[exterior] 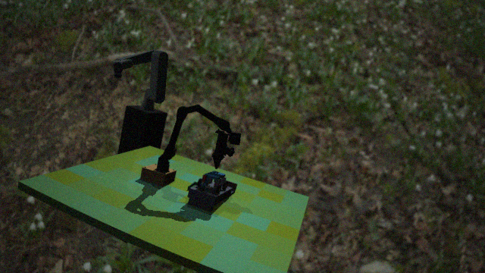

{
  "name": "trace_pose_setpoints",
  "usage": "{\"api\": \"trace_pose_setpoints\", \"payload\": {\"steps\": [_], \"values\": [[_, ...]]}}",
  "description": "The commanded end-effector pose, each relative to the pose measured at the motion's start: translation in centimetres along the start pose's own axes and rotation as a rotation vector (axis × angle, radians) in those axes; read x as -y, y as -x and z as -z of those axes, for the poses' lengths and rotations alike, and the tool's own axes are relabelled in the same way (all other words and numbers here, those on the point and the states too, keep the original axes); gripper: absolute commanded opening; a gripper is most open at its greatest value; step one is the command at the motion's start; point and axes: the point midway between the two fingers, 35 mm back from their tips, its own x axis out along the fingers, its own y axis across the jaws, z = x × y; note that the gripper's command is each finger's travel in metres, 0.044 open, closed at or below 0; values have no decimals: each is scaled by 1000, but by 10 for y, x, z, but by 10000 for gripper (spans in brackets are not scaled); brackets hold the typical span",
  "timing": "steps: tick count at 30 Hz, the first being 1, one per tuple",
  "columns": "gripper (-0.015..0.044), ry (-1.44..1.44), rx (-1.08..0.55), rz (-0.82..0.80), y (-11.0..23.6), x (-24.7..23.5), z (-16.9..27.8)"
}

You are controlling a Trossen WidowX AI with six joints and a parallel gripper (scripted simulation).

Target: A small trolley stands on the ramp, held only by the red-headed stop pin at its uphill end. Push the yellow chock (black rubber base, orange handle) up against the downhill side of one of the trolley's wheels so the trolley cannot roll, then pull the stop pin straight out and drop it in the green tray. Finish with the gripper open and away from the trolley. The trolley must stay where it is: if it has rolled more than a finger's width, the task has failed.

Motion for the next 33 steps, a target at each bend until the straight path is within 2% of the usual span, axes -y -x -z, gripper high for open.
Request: {"api": "trace_pose_setpoints", "payload": {"steps": [1, 19, 33], "values": [[190, 154, -1, 30, 2, 21, -3], [190, 819, -93, 110, 8, 108, 2], [190, 1331, -221, 102, 15, 173, 22]]}}
